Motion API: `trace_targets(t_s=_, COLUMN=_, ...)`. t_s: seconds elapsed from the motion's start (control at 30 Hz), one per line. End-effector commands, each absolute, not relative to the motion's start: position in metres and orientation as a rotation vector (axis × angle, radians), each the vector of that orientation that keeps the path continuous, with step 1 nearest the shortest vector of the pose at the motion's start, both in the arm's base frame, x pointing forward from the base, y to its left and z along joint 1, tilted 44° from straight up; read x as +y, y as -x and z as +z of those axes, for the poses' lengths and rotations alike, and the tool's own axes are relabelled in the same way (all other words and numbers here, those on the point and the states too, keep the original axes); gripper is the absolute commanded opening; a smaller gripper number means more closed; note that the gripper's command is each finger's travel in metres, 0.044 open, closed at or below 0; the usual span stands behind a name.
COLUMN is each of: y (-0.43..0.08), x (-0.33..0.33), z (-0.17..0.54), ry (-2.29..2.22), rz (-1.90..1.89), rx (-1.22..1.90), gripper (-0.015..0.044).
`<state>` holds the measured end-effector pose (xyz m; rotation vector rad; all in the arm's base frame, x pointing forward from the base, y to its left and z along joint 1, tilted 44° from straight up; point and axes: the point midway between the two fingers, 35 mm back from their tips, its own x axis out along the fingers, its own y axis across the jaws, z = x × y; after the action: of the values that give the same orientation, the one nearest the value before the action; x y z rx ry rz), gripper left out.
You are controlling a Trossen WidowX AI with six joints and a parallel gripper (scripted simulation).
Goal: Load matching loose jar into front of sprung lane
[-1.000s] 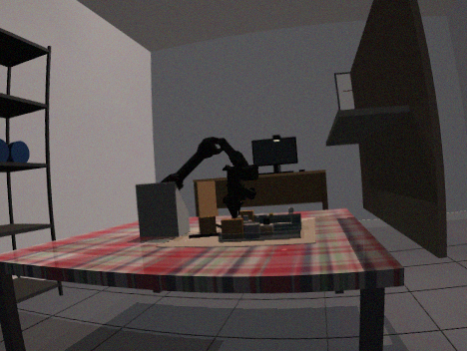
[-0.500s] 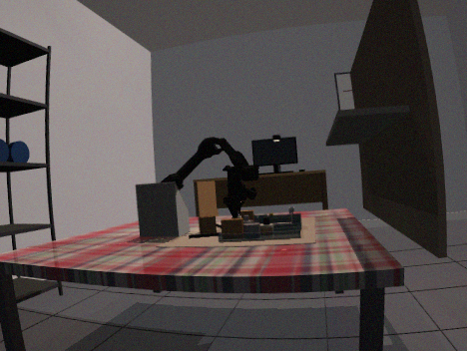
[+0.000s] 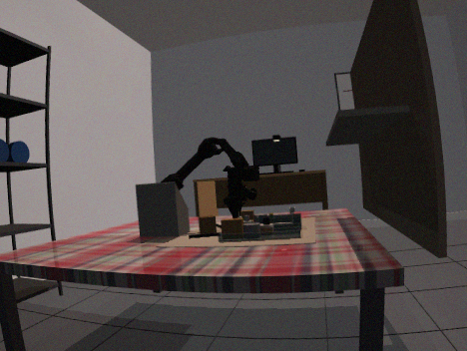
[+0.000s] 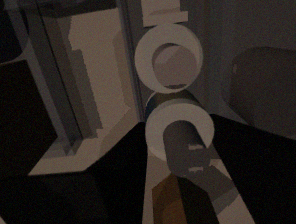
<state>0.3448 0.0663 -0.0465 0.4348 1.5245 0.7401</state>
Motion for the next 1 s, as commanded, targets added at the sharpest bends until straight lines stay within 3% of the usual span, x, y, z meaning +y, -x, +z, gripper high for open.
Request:
trace_targets(t_s=0.0, y=-0.3486, x=0.0691, z=-0.0462, ry=-0.44, rz=0.747, rx=1.505, gripper=0.0)
trace_targets(t_s=0.97, y=-0.3466, x=0.0748, z=-0.0519, ry=-0.441, rz=0.747, rx=1.505, gripper=0.0)
